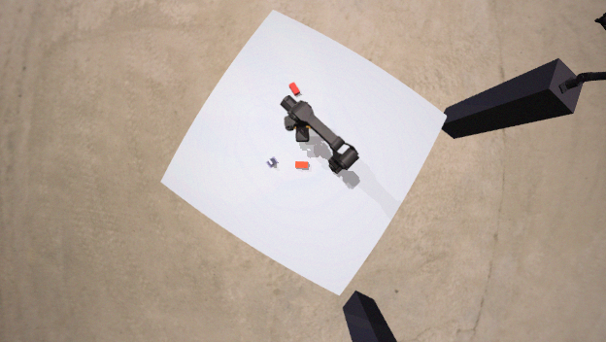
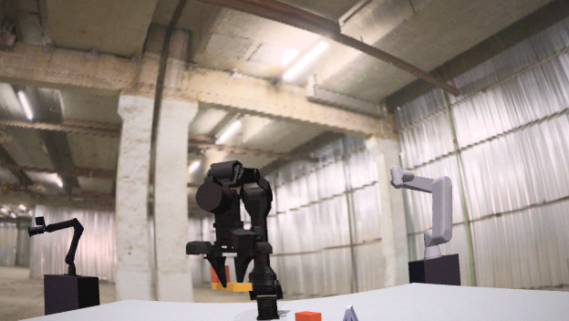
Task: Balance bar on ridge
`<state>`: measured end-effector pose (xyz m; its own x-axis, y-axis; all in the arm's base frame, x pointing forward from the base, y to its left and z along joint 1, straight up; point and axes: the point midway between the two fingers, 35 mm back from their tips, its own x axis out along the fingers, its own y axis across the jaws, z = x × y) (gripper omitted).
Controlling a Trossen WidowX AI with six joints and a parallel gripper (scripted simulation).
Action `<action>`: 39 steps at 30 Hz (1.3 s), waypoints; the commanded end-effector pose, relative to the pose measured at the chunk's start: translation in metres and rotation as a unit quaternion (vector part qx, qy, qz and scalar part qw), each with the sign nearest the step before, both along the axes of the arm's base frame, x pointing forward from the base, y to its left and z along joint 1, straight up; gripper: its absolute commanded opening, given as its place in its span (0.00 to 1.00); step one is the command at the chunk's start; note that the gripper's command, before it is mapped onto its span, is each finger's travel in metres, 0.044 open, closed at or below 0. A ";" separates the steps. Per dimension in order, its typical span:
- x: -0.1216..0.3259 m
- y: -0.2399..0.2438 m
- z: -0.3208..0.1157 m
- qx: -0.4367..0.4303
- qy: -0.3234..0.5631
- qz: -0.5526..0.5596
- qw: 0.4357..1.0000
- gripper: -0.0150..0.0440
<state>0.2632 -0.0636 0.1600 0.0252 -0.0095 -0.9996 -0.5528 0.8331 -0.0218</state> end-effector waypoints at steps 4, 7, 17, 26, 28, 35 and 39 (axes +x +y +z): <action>0.014 0.016 0.003 0.002 -0.001 0.025 1.000 0.25; 0.019 0.023 0.004 0.002 -0.001 0.037 0.999 0.25; 0.037 0.051 0.006 0.002 -0.001 0.076 0.997 0.25; 0.050 0.078 0.008 0.002 -0.002 0.112 0.994 0.25; 0.052 0.085 0.008 0.002 -0.002 0.119 0.993 0.25; 0.060 0.108 0.008 0.003 -0.002 0.146 0.989 0.25; 0.064 0.122 0.008 0.003 -0.003 0.162 0.987 0.25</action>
<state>0.3246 0.0489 0.1678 0.0315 0.0014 -0.9995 -0.7793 0.6262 -0.0237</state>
